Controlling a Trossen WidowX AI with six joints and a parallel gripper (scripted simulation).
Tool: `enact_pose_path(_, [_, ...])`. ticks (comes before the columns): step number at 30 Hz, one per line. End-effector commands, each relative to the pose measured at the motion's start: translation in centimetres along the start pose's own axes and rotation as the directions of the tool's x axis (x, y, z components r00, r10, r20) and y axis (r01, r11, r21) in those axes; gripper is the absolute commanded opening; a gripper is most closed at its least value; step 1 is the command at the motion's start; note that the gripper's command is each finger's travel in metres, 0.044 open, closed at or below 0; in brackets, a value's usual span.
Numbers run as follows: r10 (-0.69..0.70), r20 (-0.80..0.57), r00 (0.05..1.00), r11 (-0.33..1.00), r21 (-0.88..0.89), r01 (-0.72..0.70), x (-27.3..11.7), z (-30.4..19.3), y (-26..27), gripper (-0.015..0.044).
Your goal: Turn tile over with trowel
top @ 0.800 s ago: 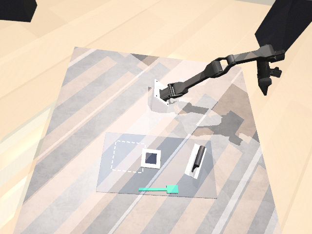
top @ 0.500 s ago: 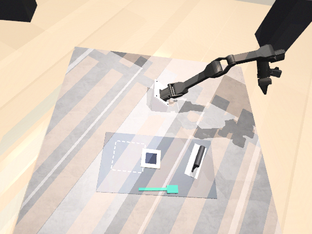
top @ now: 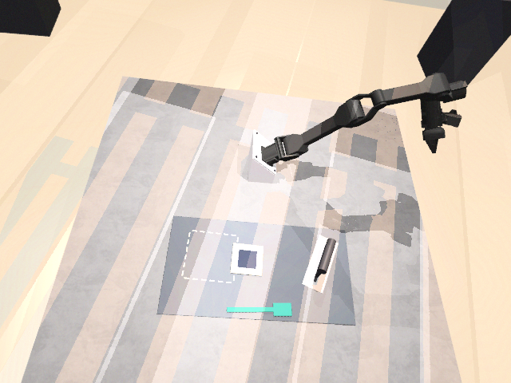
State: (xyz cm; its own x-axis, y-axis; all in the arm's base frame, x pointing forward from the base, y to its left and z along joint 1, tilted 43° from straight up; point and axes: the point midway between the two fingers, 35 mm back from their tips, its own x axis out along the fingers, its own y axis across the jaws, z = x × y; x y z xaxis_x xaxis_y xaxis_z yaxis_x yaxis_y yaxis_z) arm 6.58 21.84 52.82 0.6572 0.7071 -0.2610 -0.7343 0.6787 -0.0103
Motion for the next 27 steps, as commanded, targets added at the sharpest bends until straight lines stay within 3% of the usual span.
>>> enact_pose_path(1, [0.0, 0.0, 1.0, 1.0, 0.0, 0.0, 0.0, 0.0, 0.01, 0.0])
enact_pose_path(14, [0.0, 0.0, 1.0, 1.0, 0.0, 0.0, 0.0, 0.0, 0.01, 0.0])
enact_pose_path(18, [0.0, 0.0, 1.0, 1.0, 0.0, 0.0, 0.0, 0.0, 0.01, 0.01])
enact_pose_path(27, [0.001, 0.0, 1.0, 1.0, 0.0, -0.001, 0.0, 0.0, 0.01, 0.01])
